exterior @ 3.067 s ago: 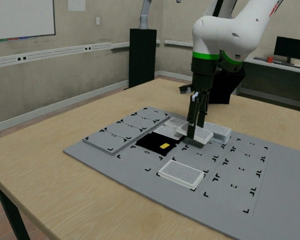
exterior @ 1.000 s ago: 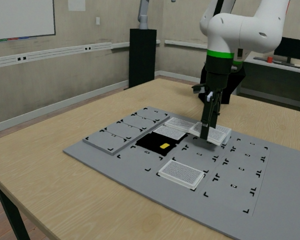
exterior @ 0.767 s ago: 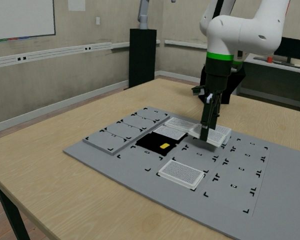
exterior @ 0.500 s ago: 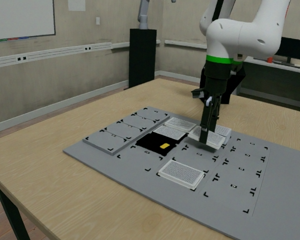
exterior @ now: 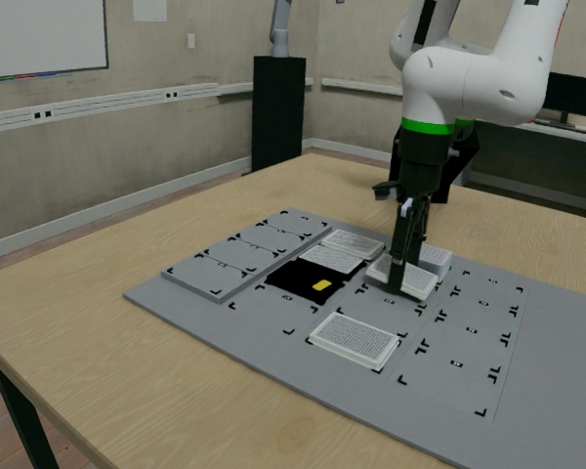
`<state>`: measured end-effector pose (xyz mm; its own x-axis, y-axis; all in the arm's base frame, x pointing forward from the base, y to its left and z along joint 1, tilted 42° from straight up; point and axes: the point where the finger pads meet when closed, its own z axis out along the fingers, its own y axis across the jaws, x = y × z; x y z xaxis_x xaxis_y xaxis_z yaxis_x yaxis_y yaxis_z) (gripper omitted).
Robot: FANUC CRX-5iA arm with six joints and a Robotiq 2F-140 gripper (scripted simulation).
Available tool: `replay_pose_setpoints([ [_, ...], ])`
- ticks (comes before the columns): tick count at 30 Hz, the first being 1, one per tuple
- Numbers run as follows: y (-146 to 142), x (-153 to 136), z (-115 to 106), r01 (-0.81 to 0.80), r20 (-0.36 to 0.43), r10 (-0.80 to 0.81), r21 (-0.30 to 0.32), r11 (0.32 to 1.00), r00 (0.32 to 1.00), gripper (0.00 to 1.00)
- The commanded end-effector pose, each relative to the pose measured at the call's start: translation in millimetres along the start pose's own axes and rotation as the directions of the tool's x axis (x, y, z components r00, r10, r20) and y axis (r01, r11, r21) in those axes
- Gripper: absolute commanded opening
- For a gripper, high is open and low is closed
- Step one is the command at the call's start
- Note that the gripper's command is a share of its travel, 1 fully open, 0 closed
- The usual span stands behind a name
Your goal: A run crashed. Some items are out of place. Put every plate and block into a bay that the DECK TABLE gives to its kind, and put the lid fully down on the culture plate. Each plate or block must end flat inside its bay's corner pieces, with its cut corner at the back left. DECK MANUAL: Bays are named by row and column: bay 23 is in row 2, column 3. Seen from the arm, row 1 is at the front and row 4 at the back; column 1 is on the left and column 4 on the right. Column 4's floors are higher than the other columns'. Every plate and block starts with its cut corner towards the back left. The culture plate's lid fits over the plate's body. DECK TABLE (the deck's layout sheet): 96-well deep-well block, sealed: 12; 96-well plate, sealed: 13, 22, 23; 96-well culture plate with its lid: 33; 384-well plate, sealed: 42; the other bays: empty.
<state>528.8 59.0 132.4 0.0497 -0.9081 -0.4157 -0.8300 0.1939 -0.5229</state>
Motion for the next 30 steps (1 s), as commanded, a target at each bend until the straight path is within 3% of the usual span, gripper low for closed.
replay_pose_setpoints([
  [1, -0.6, 0.1, 2.7, 0.000, 0.000, 0.000, 0.001, 1.000, 1.000, 0.10],
  [30, -0.6, 0.3, 7.6, 0.000, 0.000, 0.000, 0.001, 1.000, 1.000, 0.10],
])
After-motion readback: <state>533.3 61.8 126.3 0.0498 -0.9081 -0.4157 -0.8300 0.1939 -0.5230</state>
